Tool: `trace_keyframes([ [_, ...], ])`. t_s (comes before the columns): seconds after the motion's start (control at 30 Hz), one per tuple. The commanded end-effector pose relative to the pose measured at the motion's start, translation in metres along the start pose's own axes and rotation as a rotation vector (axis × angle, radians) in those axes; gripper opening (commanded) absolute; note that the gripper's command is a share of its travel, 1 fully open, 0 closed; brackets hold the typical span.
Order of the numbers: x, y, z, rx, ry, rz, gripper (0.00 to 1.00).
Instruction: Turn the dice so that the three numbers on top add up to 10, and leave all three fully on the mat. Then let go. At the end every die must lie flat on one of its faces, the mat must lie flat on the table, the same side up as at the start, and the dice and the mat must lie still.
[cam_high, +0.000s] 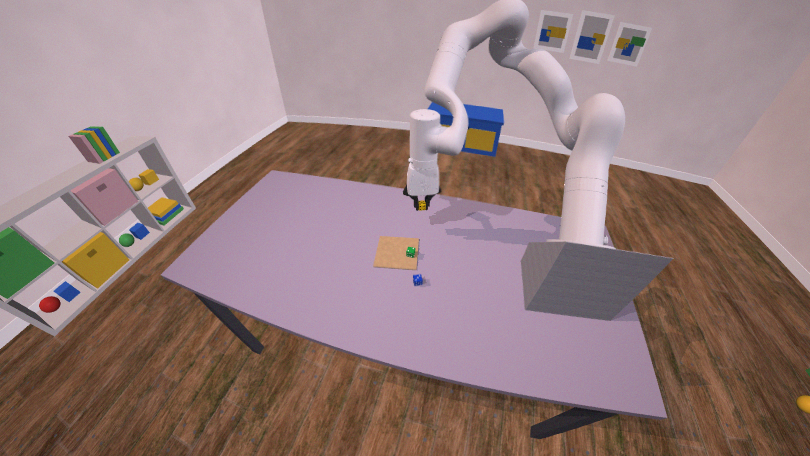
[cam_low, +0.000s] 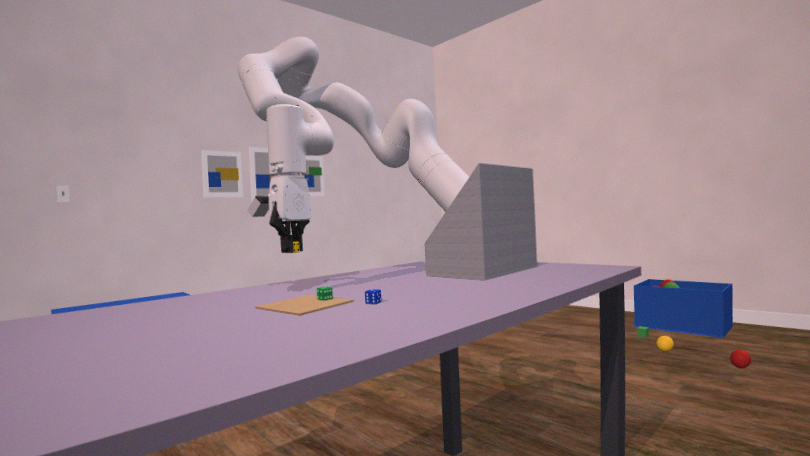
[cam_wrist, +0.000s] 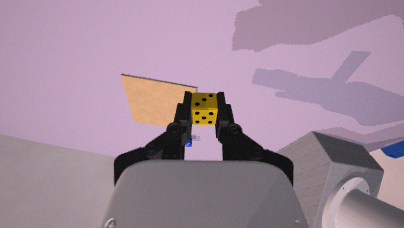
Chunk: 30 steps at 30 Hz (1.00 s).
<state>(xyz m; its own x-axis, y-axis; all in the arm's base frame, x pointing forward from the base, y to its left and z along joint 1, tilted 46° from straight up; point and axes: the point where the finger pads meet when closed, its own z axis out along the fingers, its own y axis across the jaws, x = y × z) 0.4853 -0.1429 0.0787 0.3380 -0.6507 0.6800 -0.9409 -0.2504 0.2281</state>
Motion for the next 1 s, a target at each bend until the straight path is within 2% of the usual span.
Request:
trace_keyframes([
  [0.0,0.0,-0.001,-0.002,0.001,0.0,0.0,0.21],
  [0.23,-0.002,-0.004,-0.002,0.001,0.0,-0.033,0.21],
  [0.37,-0.016,-0.019,-0.003,0.001,0.0,-0.205,0.21],
  [0.6,-0.033,-0.037,-0.004,0.002,0.0,-0.418,0.21],
  [0.7,-0.034,-0.038,-0.004,0.002,0.0,-0.423,0.21],
  [0.77,-0.046,-0.049,-0.004,0.002,0.0,-0.553,0.21],
  [0.87,-0.049,-0.052,-0.004,0.002,0.0,-0.591,0.21],
  [0.97,-0.06,-0.061,-0.005,0.002,0.0,-0.709,0.21],
])
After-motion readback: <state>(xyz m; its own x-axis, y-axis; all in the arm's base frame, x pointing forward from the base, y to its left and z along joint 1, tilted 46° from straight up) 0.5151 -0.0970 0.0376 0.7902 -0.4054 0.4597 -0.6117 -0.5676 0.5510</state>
